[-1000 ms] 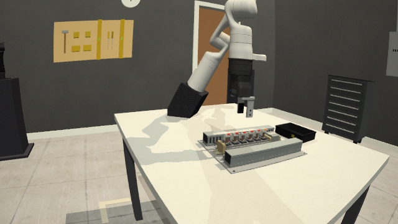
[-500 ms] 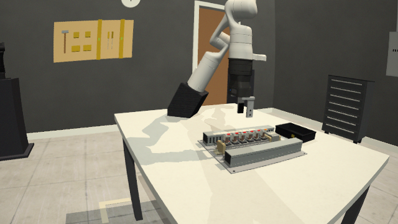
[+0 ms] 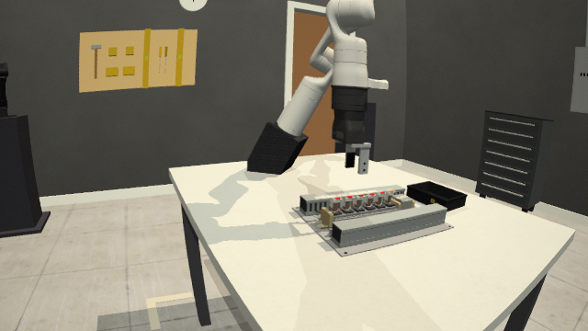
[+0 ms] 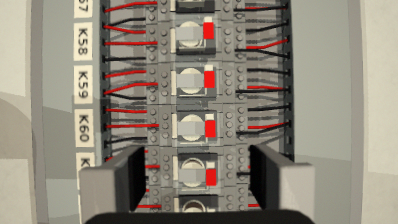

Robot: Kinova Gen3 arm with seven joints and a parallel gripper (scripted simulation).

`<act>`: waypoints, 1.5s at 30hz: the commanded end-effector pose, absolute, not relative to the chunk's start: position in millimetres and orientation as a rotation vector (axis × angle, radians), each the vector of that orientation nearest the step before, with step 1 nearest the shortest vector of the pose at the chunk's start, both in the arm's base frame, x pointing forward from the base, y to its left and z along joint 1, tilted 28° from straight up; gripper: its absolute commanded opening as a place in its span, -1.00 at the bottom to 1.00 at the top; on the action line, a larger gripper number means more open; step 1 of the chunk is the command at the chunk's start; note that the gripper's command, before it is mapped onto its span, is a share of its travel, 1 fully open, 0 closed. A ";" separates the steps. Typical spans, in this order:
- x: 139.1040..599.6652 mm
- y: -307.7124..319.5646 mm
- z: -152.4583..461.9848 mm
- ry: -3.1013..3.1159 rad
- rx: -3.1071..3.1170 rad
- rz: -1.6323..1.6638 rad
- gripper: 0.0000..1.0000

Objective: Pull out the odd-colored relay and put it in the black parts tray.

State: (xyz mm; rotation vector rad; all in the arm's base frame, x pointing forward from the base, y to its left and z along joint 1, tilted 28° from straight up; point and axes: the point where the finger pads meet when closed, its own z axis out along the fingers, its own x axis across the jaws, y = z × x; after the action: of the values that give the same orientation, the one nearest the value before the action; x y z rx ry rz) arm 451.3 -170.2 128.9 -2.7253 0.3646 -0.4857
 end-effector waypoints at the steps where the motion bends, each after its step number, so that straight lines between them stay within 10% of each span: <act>1: 448.1 -187.3 122.7 0.365 -2.726 -0.488 0.97; 45: 437.3 -239.4 101.0 0.365 -2.726 -0.488 0.97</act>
State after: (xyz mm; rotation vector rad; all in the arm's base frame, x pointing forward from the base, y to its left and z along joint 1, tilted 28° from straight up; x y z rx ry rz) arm 437.3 -238.6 100.3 -2.7247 0.3644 -0.4858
